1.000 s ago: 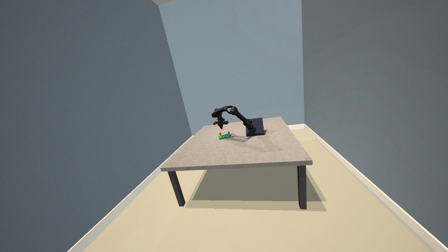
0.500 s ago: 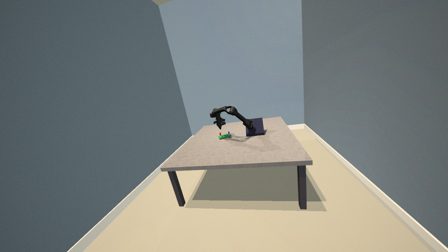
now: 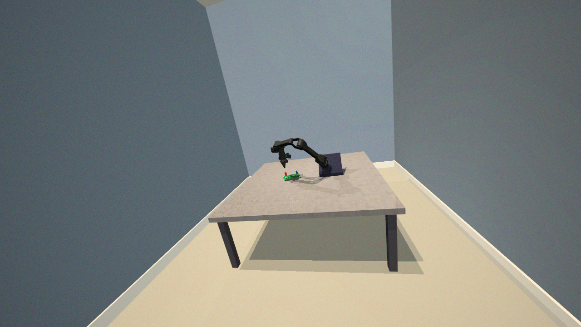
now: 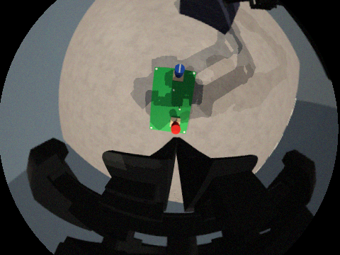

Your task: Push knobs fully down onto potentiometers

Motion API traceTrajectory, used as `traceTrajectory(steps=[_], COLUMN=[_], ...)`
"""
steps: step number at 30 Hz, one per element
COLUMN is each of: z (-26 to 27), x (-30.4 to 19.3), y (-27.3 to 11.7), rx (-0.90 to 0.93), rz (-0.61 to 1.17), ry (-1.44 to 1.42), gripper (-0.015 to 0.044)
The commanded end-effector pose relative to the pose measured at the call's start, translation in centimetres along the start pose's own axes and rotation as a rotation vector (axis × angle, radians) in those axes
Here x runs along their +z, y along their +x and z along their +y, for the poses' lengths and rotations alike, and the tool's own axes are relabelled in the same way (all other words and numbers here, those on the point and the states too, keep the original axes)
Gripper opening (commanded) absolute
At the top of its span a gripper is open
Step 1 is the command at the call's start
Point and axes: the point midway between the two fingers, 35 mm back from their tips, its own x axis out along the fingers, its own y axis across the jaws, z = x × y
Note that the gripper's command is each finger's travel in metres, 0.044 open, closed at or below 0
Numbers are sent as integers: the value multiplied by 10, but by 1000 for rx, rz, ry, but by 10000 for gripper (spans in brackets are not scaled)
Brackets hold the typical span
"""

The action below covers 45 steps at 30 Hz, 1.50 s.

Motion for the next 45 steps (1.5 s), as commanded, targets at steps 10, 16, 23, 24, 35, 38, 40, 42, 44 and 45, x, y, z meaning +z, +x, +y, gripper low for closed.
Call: traceTrajectory(steps=[10, 16, 23, 24, 35, 38, 40, 42, 44, 45], z=[-1, -1, -1, -1, -1, -1, -1, -1, -1, -1], x=[-2, -2, -2, -2, -2, -2, -2, -2, -2, -2], y=[22, 31, 41, 40, 41, 42, 42, 43, 43, 44], rx=[-5, -5, -6, -6, -6, -6, -6, -6, -6, -6], rz=[4, 4, 5, 5, 5, 5, 5, 5, 5, 5], ry=[17, 17, 17, 17, 17, 17, 17, 17, 17, 17], gripper=[0, 0, 0, 0, 0, 0, 0, 0, 0, 0])
